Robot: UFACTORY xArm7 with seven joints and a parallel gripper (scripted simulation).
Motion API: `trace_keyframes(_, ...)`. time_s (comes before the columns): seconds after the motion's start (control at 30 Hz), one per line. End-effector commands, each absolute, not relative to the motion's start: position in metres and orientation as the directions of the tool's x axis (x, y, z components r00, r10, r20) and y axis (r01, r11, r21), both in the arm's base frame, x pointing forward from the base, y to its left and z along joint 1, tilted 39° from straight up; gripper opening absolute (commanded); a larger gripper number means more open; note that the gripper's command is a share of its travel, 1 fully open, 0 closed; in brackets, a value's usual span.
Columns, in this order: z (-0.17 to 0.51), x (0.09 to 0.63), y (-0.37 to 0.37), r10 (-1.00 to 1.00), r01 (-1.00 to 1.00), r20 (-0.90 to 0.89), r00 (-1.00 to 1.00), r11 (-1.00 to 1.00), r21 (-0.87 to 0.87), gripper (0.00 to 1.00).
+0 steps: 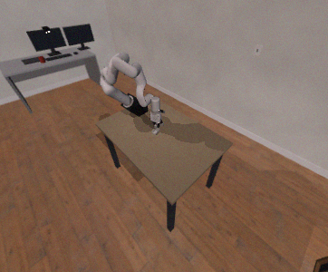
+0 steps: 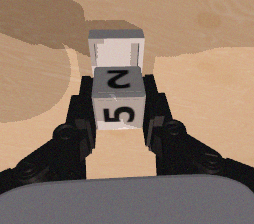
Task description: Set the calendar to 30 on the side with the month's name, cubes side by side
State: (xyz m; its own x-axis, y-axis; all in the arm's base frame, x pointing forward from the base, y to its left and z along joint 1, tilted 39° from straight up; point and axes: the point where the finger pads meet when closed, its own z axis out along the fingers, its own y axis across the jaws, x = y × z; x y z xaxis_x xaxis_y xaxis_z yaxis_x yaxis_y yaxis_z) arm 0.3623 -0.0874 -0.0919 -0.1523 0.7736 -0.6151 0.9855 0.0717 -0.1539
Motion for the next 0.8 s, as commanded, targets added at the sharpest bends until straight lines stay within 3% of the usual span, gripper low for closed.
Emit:
trace_keyframes(0.0, -0.0916, 0.3637, -0.0862, 0.774, 0.986, -0.614, -0.152, 0.074, -0.151, 0.29)
trace_keyframes(0.77, -0.0993, 0.363, -0.0925, 0.774, 0.986, -0.614, -0.152, 0.074, -0.151, 0.29)
